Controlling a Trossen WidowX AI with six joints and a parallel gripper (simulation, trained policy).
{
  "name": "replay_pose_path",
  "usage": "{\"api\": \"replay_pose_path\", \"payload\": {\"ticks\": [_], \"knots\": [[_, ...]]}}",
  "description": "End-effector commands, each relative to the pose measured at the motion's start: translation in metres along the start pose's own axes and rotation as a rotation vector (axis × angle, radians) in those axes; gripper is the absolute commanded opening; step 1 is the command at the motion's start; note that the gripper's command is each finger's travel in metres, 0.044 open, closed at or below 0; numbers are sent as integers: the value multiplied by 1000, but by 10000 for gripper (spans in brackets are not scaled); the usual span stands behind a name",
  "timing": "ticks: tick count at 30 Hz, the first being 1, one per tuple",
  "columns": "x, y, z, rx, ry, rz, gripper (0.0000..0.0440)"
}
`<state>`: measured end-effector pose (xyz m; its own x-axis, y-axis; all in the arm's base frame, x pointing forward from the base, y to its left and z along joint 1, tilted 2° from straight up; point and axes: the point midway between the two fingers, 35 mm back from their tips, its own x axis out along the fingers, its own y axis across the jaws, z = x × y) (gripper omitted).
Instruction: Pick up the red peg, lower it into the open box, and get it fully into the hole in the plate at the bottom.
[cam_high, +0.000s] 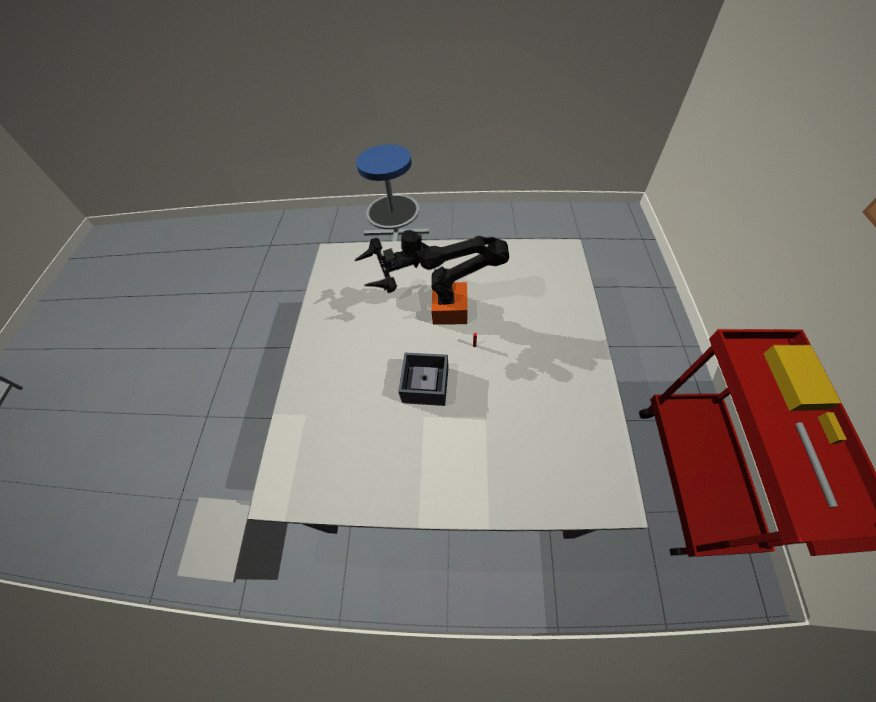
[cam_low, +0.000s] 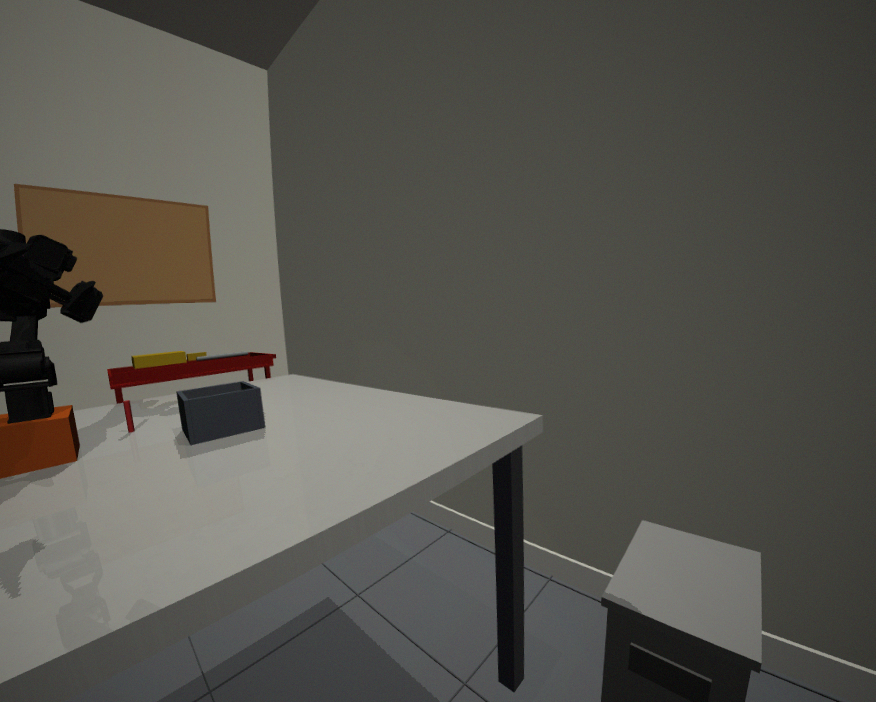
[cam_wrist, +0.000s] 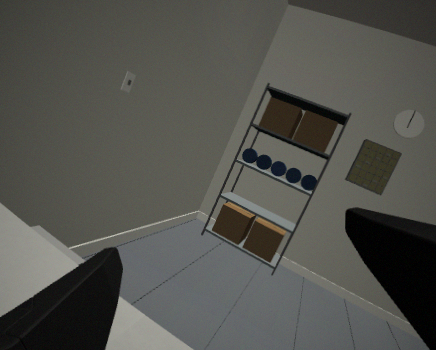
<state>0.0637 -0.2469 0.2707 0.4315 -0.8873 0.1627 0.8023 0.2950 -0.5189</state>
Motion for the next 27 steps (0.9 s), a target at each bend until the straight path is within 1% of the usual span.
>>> {"api": "replay_pose_path", "payload": {"ticks": [1,8,15,21,27], "knots": [[9,14,3,97,29,57,440],[22,51,7,274,109,191,440],[25,95,15,427,217,333,440],[19,134,25,536,333,453,440],[4,174,36,623,472,566,440]]}}
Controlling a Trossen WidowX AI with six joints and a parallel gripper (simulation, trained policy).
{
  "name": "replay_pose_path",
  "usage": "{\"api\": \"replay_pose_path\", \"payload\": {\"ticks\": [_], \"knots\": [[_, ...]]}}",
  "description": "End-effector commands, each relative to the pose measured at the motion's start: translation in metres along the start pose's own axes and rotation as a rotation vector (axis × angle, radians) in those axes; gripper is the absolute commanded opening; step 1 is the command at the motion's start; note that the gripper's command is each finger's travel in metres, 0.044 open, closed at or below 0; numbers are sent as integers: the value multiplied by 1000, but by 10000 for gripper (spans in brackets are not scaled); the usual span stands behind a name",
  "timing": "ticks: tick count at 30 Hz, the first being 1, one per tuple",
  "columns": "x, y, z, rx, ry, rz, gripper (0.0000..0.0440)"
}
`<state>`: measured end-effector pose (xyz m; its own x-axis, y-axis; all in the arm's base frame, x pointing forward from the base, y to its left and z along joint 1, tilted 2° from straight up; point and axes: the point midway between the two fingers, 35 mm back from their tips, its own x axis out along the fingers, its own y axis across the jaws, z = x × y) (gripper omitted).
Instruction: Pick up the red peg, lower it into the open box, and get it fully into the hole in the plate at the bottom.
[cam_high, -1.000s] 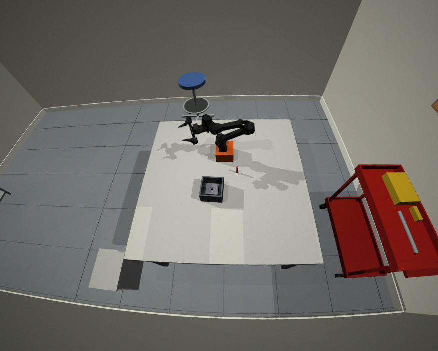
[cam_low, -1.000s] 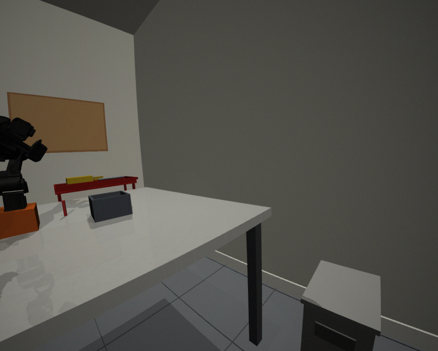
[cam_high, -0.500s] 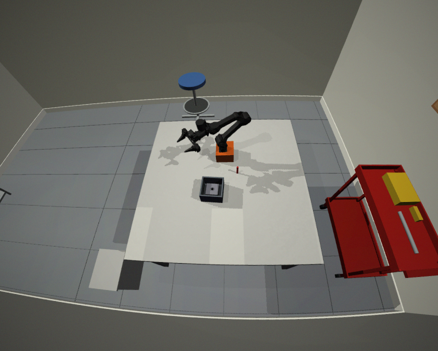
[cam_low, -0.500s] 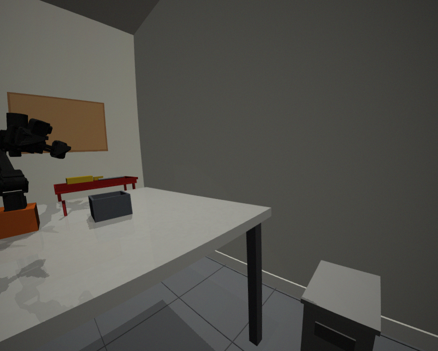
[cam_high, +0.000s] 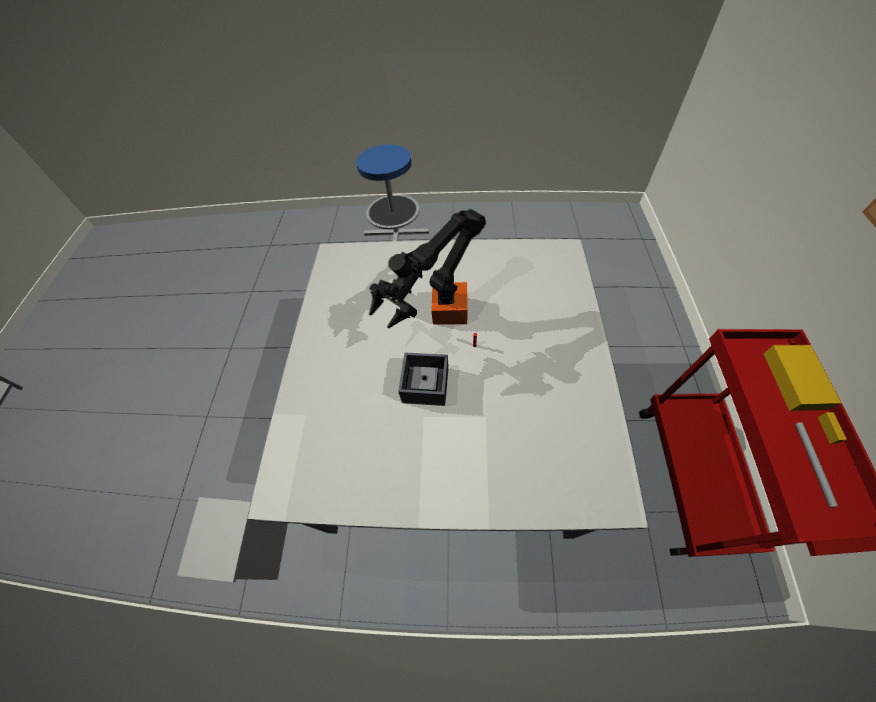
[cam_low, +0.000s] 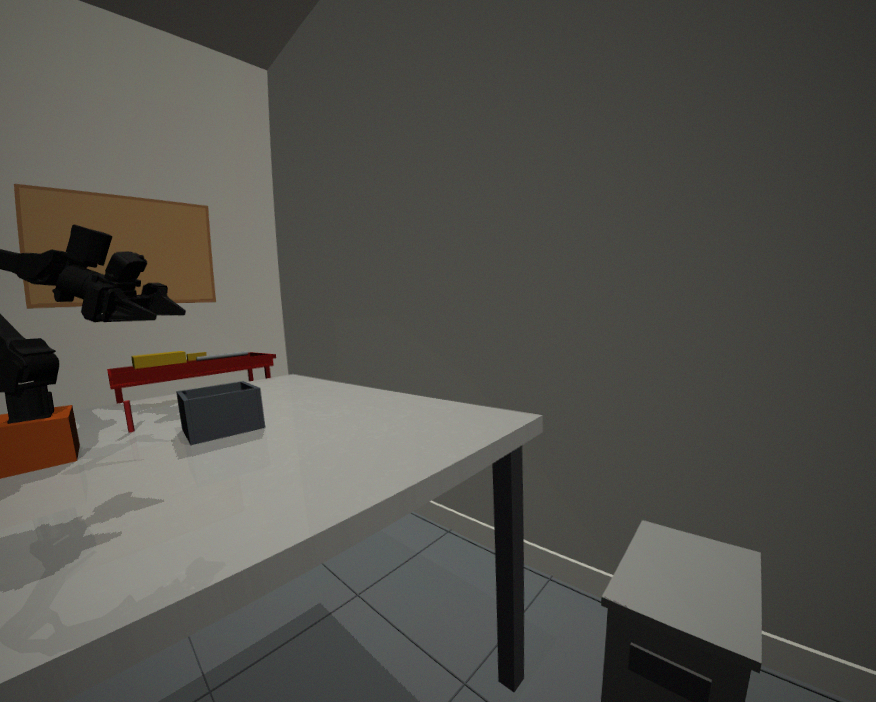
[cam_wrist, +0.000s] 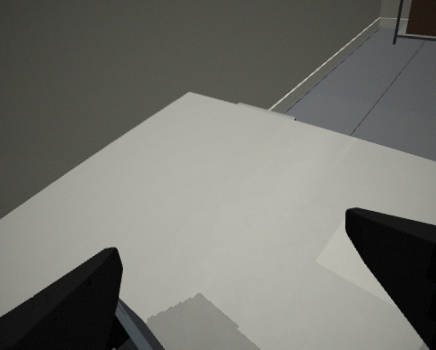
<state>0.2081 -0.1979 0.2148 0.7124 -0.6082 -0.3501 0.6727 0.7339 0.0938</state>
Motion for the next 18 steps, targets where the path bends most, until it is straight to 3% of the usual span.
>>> {"api": "replay_pose_path", "payload": {"ticks": [1,18], "knots": [[3,23,-7,58,83,43,440],[-29,131,-70,239,558,107,440]]}}
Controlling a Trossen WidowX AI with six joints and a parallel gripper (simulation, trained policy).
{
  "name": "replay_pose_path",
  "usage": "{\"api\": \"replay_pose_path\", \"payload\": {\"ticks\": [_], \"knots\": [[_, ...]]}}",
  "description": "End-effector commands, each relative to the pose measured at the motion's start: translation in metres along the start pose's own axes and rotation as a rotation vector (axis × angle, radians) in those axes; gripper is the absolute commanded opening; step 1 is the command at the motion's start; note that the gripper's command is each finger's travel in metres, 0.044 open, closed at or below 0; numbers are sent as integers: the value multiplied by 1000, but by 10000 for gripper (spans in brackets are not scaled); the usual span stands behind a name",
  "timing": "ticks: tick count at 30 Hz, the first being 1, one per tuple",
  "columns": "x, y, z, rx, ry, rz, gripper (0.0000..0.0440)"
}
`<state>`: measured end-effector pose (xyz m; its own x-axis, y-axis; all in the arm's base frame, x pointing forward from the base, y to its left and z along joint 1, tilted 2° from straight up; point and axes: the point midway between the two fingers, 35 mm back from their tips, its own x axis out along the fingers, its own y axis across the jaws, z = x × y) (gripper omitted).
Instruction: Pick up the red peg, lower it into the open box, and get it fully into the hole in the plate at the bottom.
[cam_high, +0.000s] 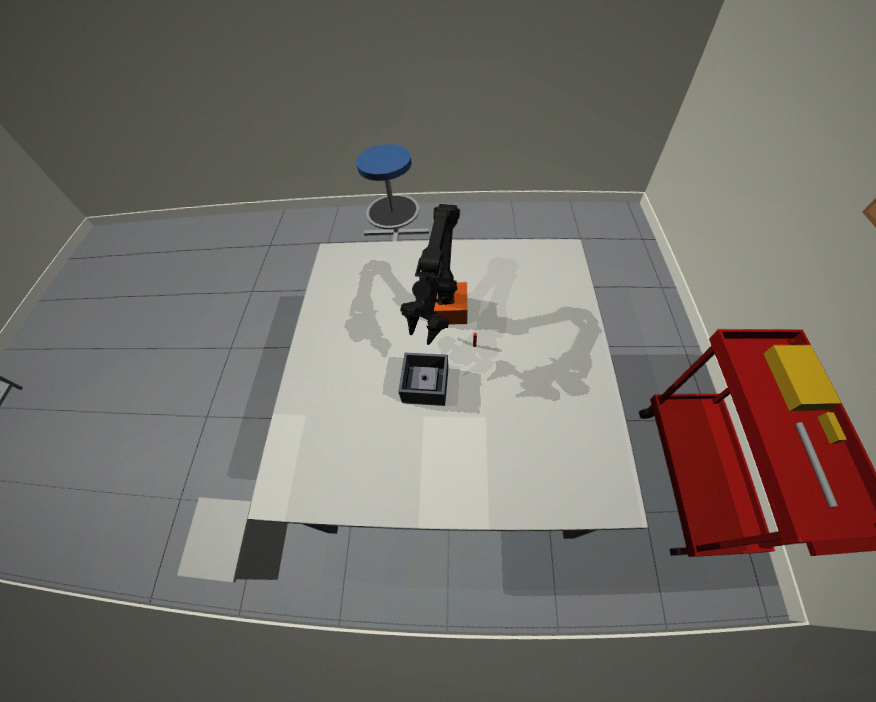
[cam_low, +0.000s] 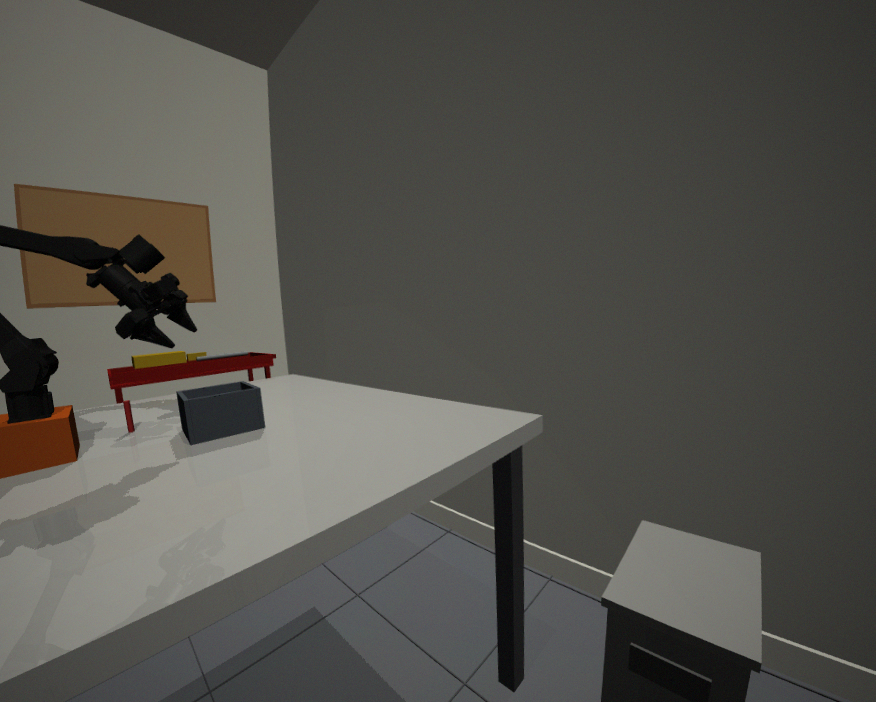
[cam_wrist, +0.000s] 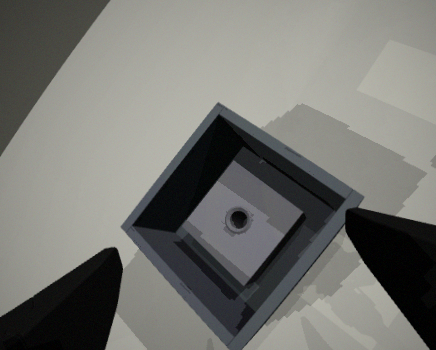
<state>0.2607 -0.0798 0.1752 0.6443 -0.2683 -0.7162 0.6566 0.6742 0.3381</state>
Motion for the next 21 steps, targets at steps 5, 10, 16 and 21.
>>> {"api": "replay_pose_path", "payload": {"ticks": [5,10,16,21], "knots": [[-5,27,-44,52,175,-63,440],[-10,36,-75,68,273,-130,440],[-18,41,-110,73,364,-228,440],[-23,40,-136,71,417,-316,440]]}}
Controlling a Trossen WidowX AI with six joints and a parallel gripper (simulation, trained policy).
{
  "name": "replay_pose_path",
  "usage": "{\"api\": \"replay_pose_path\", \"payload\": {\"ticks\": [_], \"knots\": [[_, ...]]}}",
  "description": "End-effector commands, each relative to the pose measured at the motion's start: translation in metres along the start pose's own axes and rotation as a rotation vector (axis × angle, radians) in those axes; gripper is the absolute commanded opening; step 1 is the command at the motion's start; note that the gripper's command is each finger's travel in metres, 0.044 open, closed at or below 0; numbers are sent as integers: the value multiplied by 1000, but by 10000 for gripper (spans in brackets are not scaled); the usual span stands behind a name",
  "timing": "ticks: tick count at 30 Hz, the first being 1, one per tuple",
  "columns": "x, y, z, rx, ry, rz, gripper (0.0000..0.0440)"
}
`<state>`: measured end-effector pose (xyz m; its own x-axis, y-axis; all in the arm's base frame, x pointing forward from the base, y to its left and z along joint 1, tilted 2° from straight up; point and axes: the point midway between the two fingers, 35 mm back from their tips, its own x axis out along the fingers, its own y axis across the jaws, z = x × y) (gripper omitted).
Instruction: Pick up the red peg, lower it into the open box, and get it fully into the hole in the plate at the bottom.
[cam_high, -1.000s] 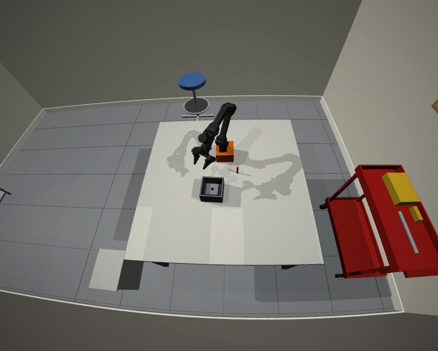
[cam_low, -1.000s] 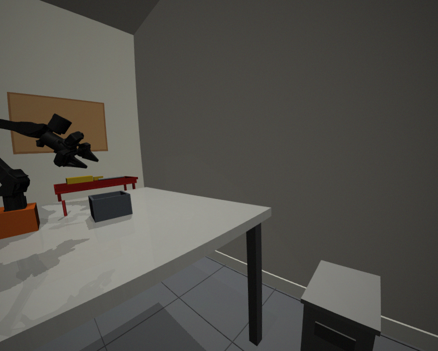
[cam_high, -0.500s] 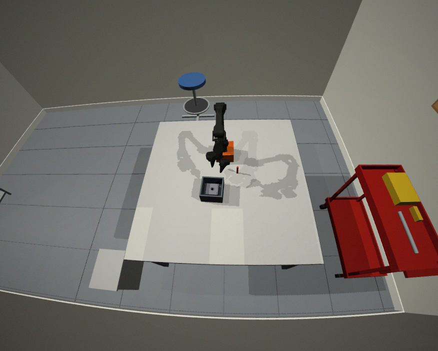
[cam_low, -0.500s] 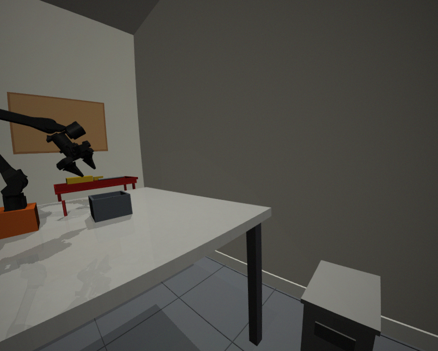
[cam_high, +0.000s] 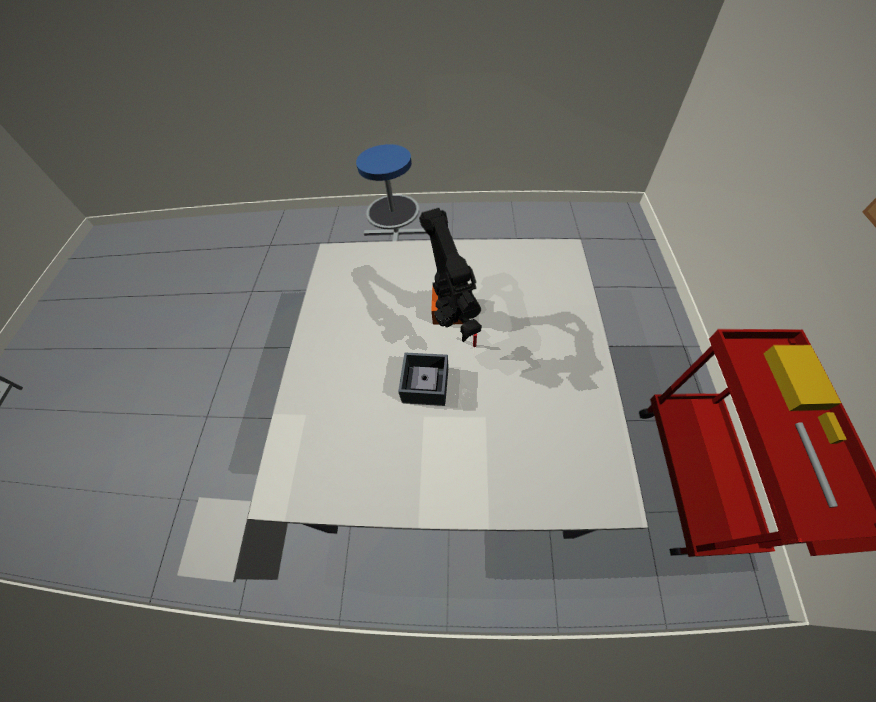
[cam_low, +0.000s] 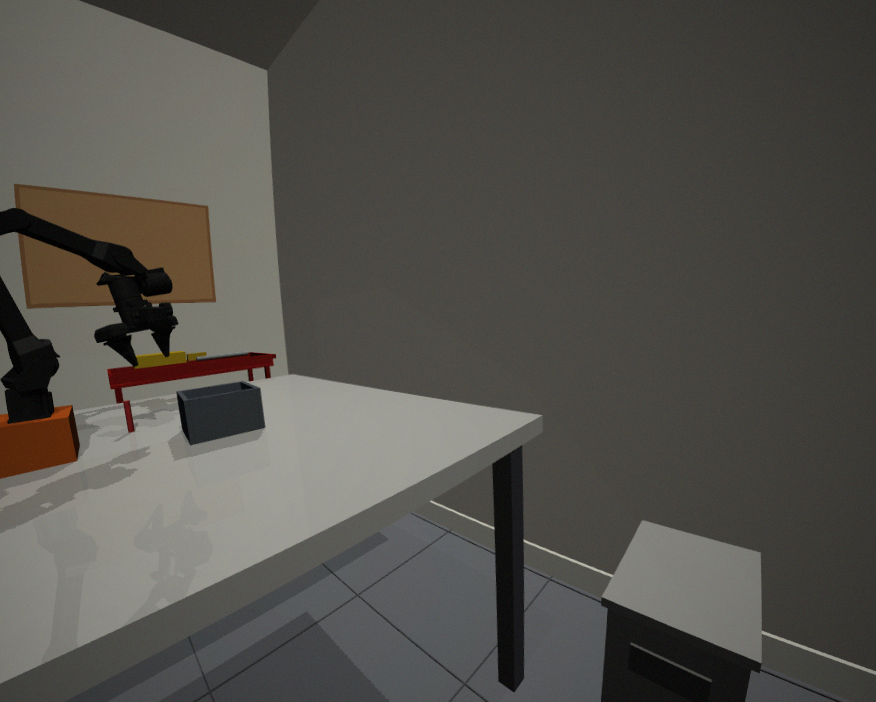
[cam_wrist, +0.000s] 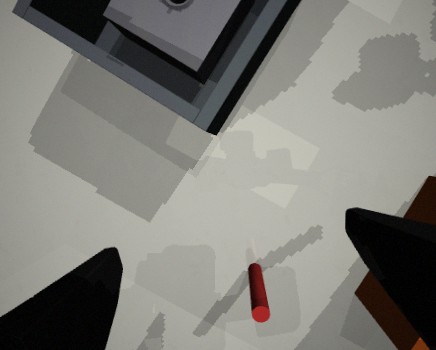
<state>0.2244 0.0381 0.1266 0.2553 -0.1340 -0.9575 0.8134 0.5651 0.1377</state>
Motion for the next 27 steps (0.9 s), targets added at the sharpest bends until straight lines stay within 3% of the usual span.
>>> {"api": "replay_pose_path", "payload": {"ticks": [1,13,27], "knots": [[3,-1,-16,11,25,-62,440],[23,-5,-51,45,76,-219,440],[60,-3,-72,61,81,-272,440]]}}
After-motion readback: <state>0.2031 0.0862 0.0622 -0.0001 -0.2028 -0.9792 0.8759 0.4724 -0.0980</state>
